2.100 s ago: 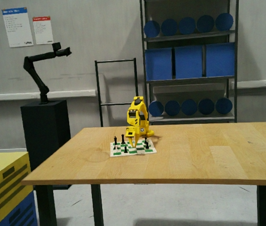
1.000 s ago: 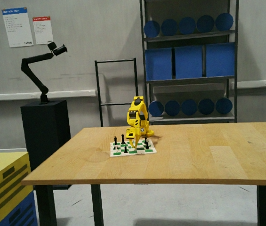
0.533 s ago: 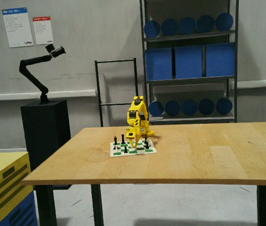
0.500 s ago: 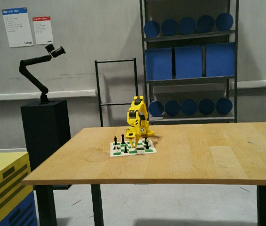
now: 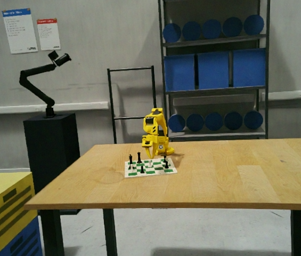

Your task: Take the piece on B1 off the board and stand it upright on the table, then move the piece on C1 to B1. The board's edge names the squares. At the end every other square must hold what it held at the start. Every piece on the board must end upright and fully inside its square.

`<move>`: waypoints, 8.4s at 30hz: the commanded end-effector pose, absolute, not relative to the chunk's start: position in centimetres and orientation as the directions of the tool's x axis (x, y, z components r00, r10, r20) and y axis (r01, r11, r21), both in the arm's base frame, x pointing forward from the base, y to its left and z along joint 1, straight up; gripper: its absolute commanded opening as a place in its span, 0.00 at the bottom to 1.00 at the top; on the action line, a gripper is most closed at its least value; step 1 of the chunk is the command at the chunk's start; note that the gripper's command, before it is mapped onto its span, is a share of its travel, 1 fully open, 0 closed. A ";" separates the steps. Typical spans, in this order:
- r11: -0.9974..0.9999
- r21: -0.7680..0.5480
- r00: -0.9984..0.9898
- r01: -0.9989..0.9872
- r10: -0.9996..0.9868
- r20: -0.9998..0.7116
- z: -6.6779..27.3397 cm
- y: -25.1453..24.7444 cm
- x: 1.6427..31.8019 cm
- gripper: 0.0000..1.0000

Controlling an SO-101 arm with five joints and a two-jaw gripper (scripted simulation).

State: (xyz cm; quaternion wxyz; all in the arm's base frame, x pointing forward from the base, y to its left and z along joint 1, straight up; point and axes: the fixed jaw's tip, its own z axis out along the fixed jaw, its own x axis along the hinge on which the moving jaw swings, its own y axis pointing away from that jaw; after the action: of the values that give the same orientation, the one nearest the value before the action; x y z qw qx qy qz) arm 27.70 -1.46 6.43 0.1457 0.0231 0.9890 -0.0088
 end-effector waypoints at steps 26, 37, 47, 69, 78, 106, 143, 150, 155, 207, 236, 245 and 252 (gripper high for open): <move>0.902 -0.001 -0.865 0.431 0.413 -0.286 10.3 -10.0 22.5 0.08; 0.851 0.000 -0.816 0.525 0.504 -0.285 10.4 -11.8 20.6 0.10; 0.847 0.000 -0.812 0.531 0.509 -0.285 10.0 -11.8 20.4 0.10; 0.845 0.000 -0.810 0.534 0.512 -0.285 9.0 -11.9 20.3 0.10; 0.845 0.000 -0.810 0.534 0.512 -0.285 7.6 -11.9 20.3 0.10; 0.845 0.000 -0.810 0.534 0.512 -0.284 2.6 -11.9 20.4 0.10; 0.846 0.000 -0.811 0.533 0.511 -0.284 2.4 -11.7 20.1 0.10; 0.846 0.000 -0.811 0.533 0.511 -0.284 2.8 -11.8 20.3 0.10; 0.846 0.000 -0.811 0.533 0.511 -0.284 2.8 -11.8 20.3 0.10; 0.845 -0.002 -0.811 0.534 0.512 -0.284 2.8 -12.0 20.2 0.09; 0.845 -0.002 -0.811 0.534 0.512 -0.284 2.8 -12.0 20.2 0.00; 0.845 -0.002 -0.811 0.534 0.512 -0.284 2.8 -12.0 20.2 0.00; 0.845 -0.002 -0.811 0.534 0.512 -0.284 2.8 -12.0 20.2 0.00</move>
State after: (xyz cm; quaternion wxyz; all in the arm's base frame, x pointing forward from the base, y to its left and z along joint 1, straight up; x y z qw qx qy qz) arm 20.41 -11.89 2.84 0.1407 0.2739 0.9505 -0.0408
